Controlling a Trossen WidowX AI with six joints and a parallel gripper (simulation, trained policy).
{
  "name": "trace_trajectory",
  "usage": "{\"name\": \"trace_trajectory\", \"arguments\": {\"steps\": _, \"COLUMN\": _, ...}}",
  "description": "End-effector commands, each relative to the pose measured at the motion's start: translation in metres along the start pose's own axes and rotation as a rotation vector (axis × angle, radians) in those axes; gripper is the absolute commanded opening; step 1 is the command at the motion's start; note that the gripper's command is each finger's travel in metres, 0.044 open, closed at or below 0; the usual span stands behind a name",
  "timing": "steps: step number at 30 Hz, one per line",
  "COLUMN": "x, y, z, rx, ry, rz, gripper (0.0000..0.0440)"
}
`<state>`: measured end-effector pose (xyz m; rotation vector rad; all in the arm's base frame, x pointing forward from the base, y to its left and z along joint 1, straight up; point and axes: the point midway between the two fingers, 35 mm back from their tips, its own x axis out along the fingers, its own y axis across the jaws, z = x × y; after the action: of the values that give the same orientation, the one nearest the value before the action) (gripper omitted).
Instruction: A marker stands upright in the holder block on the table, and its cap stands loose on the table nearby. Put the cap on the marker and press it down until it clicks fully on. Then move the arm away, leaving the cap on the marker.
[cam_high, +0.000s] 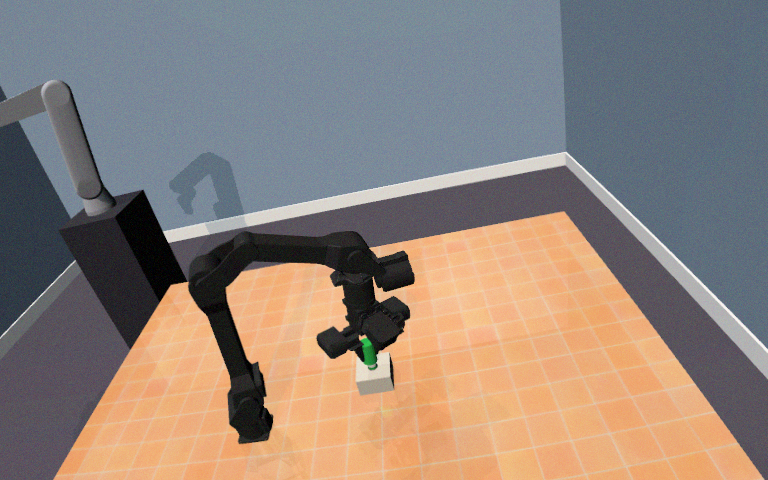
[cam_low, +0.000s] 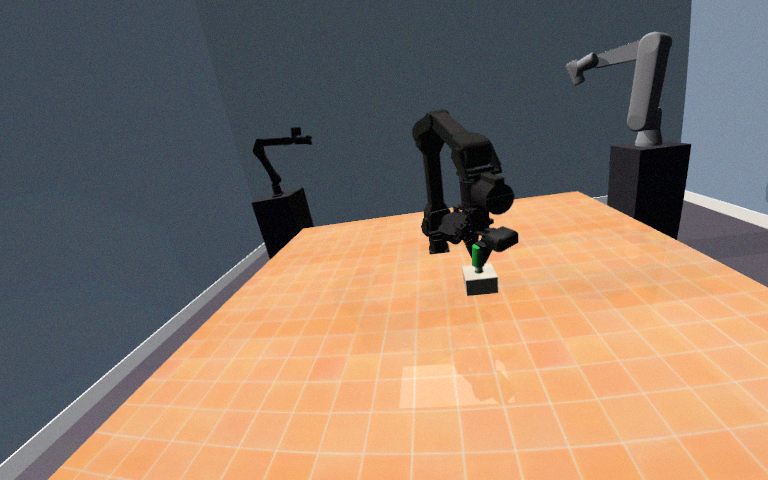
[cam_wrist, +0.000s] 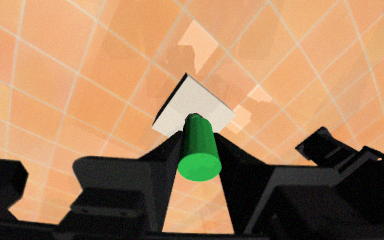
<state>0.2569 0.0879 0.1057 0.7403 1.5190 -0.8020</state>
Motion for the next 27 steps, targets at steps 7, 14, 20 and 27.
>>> {"name": "trace_trajectory", "arguments": {"steps": 7, "x": 0.012, "y": -0.008, "z": 0.010, "rx": -0.019, "ry": -0.044, "rz": -0.036, "gripper": 0.0143}}
{"name": "trace_trajectory", "arguments": {"steps": 14, "x": 0.016, "y": -0.018, "z": 0.007, "rx": -0.021, "ry": -0.028, "rz": -0.061, "gripper": 0.0189}}
{"name": "trace_trajectory", "arguments": {"steps": 20, "x": 0.017, "y": -0.022, "z": 0.004, "rx": -0.017, "ry": -0.019, "rz": -0.061, "gripper": 0.0325}}
{"name": "trace_trajectory", "arguments": {"steps": 27, "x": 0.011, "y": -0.020, "z": 0.005, "rx": -0.013, "ry": -0.031, "rz": -0.012, "gripper": 0.0440}}
